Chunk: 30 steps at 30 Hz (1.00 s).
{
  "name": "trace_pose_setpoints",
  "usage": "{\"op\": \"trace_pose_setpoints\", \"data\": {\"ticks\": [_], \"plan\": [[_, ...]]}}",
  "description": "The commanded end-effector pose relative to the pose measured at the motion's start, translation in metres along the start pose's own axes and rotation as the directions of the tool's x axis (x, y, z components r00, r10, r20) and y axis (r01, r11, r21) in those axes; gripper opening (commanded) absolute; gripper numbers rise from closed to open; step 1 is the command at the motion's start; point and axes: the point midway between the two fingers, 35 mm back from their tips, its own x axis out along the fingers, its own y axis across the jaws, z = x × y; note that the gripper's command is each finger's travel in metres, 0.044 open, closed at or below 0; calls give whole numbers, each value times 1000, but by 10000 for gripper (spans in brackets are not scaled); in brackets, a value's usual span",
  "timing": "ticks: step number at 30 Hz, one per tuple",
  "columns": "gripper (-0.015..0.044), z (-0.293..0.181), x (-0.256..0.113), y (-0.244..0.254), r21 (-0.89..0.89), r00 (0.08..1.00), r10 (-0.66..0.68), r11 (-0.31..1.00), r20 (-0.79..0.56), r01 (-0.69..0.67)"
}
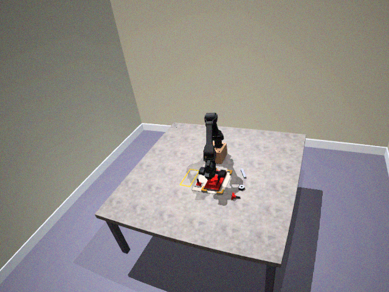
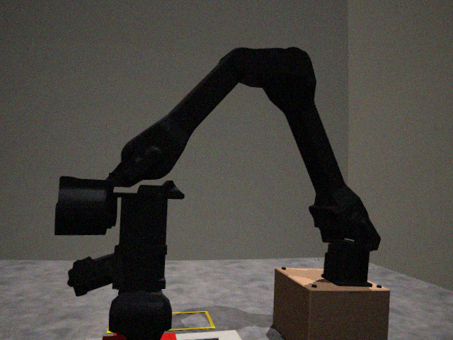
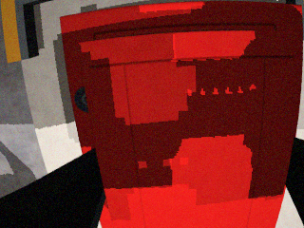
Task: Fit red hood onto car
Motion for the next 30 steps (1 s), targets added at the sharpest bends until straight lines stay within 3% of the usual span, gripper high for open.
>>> {"op": "trace_pose_setpoints", "data": {"ticks": [1,17,21,27,30], "plan": [[26,0,0,0,0,1000,0,1000,0,0],[440,0,0,0,0,1000,0,1000,0,0],[440,1,-8,0,0,1000,0,1000,-1,0],[440,2,-68,1,0,1000,-3,1000,-9,3],[440,2,-71,1,0,1000,-3,1000,-10,3]]}}
